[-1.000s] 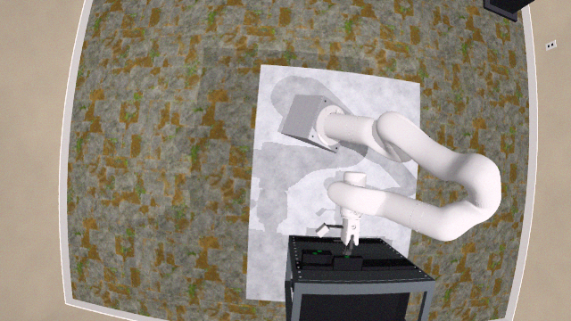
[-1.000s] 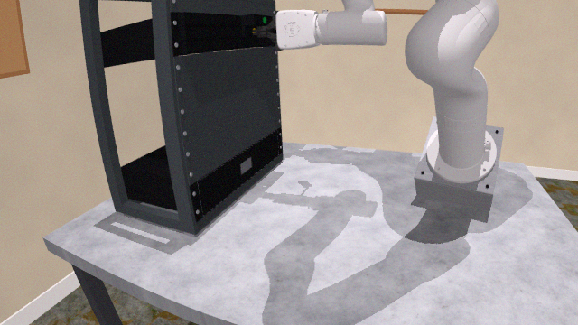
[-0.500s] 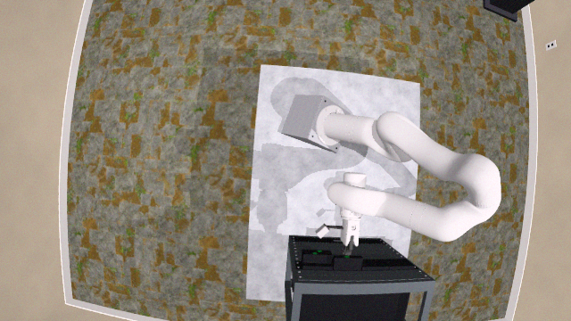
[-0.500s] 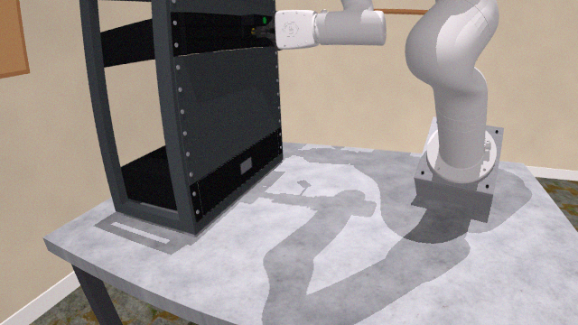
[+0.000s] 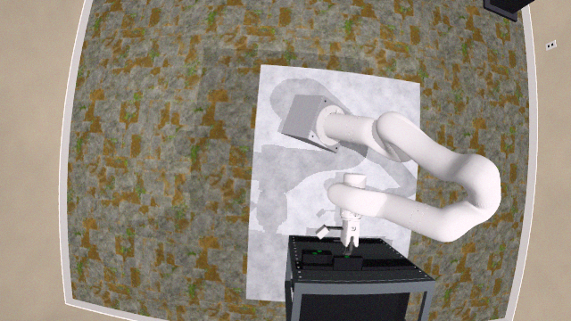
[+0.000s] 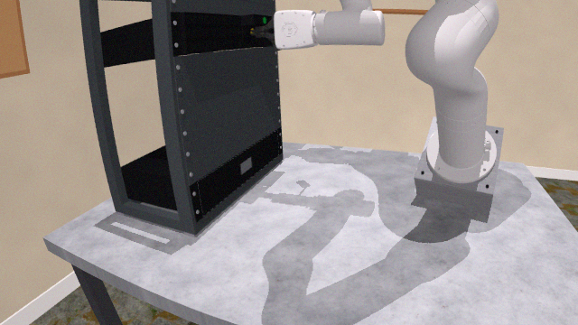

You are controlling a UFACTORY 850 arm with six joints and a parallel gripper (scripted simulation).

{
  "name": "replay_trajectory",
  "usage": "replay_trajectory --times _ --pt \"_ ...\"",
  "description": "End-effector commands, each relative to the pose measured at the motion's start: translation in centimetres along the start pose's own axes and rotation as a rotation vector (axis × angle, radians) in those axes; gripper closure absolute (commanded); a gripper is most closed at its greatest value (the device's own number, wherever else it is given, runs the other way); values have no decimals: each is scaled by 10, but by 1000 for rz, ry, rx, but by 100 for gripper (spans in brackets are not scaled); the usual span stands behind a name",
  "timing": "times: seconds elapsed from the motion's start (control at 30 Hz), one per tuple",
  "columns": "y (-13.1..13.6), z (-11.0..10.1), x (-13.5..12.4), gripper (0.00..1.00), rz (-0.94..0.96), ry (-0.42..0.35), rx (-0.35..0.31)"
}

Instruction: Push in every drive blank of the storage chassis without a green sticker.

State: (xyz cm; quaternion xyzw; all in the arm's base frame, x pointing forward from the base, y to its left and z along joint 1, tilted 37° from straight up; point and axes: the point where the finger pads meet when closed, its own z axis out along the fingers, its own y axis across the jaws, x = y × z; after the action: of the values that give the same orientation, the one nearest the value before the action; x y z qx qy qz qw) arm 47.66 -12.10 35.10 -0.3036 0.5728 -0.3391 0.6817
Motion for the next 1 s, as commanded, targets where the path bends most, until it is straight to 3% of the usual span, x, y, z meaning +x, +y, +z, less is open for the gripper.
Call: replay_trajectory --times 0.0,0.97 --pt "-1 1 0 100 -1 -1 1" --pt "-1 6 0 100 -1 -1 1"
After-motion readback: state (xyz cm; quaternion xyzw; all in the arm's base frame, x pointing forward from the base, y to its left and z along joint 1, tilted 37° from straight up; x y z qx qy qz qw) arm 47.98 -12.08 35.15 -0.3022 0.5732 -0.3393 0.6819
